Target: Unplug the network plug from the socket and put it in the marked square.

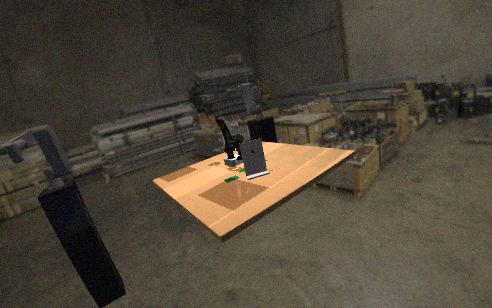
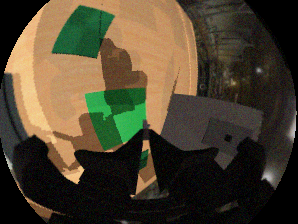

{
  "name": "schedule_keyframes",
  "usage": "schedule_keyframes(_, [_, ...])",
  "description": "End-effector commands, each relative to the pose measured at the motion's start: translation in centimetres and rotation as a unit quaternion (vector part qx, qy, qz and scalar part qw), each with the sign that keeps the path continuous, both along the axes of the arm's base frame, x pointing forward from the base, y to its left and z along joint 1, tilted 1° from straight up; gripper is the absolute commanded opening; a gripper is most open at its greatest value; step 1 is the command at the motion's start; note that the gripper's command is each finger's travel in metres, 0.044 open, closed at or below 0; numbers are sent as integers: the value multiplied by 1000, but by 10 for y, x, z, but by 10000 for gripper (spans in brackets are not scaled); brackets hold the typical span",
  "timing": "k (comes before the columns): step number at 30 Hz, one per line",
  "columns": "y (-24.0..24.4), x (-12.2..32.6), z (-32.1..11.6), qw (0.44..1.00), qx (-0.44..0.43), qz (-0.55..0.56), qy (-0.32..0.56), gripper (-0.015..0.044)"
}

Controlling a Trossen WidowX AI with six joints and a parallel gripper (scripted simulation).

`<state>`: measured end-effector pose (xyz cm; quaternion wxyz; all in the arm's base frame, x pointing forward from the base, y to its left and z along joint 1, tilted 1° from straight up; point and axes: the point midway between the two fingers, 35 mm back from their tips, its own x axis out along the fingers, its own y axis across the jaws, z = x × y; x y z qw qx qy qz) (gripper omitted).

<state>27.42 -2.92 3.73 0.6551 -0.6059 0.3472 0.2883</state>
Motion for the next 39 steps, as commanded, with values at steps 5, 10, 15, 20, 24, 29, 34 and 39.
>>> schedule_keyframes(5, [1, -2, -13, 1000, 0, 3, 5, 0])
schedule_keyframes(10, [1, -2, -19, 1000, 0, 3, 5, 0])
schedule_keyframes(15, [1, -3, -25, 1000, 0, 3, 5, 0])
schedule_keyframes(20, [2, -3, -31, 1000, 0, 3, 5, 0])
schedule_keyframes(24, [2, -4, -35, 1000, 0, 3, 5, 0])
schedule_keyframes(29, [2, -5, -41, 1000, 0, 3, 5, 0])
schedule_keyframes(34, [2, -5, -44, 1000, 1, 3, 5, 0])
schedule_keyframes(39, [2, -4, -44, 1000, 1, 3, 5, 0])
